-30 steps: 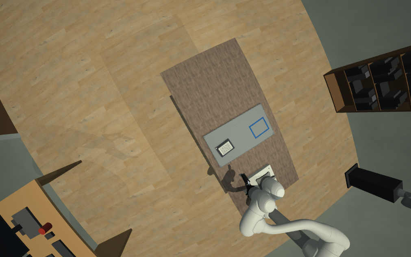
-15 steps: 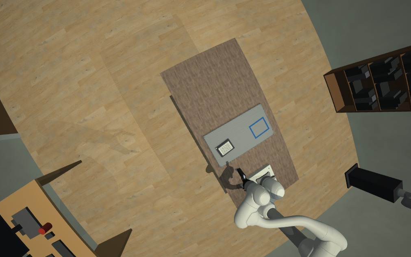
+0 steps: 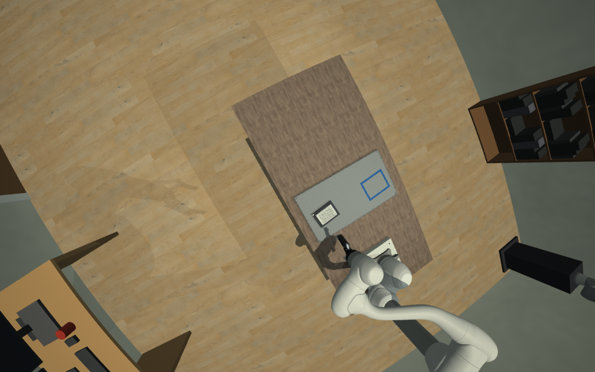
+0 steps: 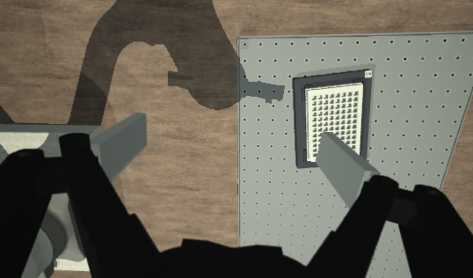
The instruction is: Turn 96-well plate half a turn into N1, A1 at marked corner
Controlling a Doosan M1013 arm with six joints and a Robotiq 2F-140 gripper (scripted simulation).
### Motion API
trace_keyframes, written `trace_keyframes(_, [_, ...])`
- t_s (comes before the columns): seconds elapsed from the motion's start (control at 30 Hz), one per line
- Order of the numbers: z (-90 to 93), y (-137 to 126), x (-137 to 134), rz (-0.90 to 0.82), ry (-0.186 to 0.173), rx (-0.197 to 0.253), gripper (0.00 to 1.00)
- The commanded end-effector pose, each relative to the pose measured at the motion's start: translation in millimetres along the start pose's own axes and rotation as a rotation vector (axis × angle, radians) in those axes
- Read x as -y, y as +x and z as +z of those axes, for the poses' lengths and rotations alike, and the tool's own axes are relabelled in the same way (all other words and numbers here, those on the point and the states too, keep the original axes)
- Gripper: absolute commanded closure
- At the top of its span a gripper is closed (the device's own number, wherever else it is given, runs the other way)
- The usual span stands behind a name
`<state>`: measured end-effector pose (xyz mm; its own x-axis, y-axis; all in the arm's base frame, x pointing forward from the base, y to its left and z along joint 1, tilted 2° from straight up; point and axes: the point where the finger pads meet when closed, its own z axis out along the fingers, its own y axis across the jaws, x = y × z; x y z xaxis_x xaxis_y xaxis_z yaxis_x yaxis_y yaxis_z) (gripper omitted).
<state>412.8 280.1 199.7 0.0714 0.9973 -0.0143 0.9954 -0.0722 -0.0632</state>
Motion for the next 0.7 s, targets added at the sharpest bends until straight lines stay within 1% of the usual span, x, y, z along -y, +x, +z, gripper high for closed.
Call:
trace_keyframes(0.0, [7.6, -0.2, -16.1, -0.014, -0.007, 0.004, 0.0])
trace_keyframes(0.03, [8.4, -0.2, -17.2, -0.014, -0.007, 0.004, 0.0])
trace_keyframes(0.1, [14.1, -1.0, -25.4, -0.065, -0.025, 0.007, 0.0])
trace_keyframes(0.33, [34.1, -3.8, -54.0, -0.065, -0.025, 0.007, 0.0])
trace_keyframes(0.4, [35.0, -3.9, -55.3, -0.065, -0.025, 0.007, 0.0])
trace_keyframes(0.47, [41.0, -5.2, -63.2, -0.117, -0.042, 0.012, 0.0])
trace_keyframes(0.53, [41.0, -5.2, -63.2, -0.117, -0.042, 0.012, 0.0])
trace_keyframes(0.67, [53.0, -7.9, -79.0, -0.117, -0.042, 0.012, 0.0])
